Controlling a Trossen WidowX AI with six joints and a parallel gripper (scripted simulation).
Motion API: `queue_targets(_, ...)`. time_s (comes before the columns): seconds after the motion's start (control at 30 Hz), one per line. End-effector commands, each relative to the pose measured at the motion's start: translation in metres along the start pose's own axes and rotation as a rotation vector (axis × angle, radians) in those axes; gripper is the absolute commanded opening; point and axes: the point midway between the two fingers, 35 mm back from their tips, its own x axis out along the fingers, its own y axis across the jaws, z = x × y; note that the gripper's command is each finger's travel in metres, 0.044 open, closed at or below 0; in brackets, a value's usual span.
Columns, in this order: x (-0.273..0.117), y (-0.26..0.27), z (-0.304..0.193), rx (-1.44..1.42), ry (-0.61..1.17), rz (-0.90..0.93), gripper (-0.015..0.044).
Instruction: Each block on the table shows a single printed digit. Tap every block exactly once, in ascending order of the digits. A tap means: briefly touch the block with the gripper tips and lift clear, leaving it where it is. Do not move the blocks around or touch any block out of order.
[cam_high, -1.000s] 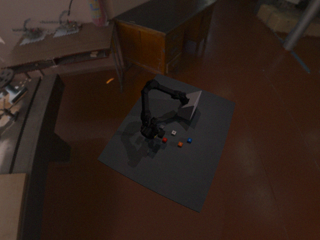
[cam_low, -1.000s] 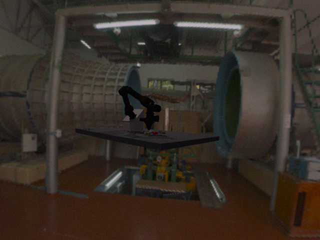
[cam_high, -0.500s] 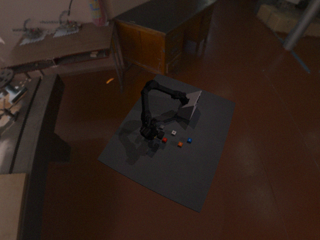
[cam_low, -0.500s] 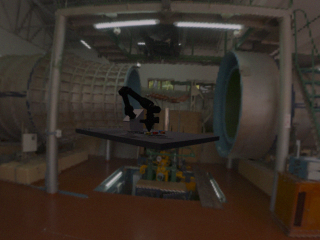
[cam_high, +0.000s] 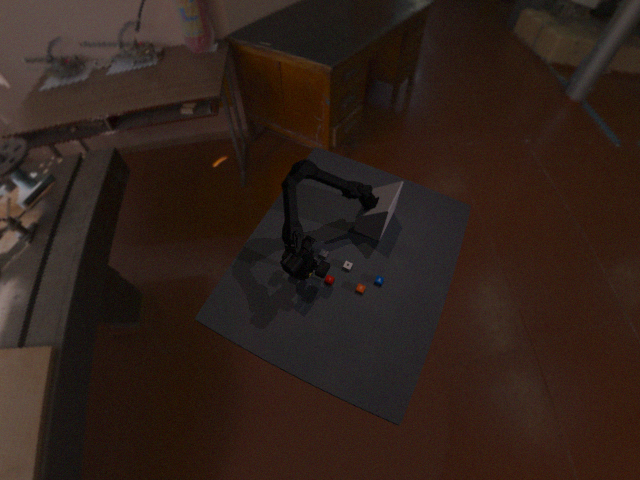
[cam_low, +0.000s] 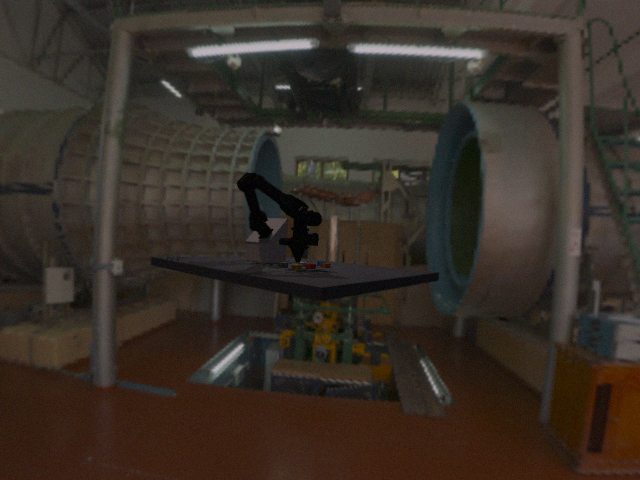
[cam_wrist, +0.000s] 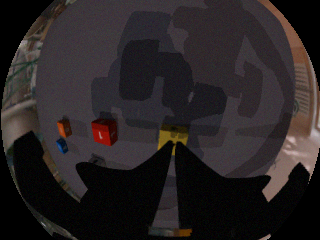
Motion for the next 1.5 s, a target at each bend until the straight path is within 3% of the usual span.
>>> queue_targets(0.0, -0.014, -0.001, 0.003, 0.008, -0.013, -0.001, 0.0020)
queue_targets(0.1, -0.027, 0.000, 0.004, 0.008, -0.014, 0.001, 0.0020)
queue_targets(0.23, -0.091, 0.000, 0.002, 0.008, -0.013, 0.003, 0.0020)
queue_targets(0.43, -0.095, 0.008, 0.002, -0.001, -0.016, 0.010, 0.0020)
queue_targets(0.83, -0.106, 0.195, -0.027, -0.031, -0.022, 0.073, 0.0020)
queue_targets(1.07, -0.100, 0.292, -0.093, -0.001, -0.011, 0.031, 0.0020)
queue_targets(1.33, -0.094, 0.304, -0.104, 0.005, -0.011, 0.020, 0.0020)
queue_targets(1.47, -0.029, 0.305, -0.102, 0.006, -0.012, 0.018, 0.0020)
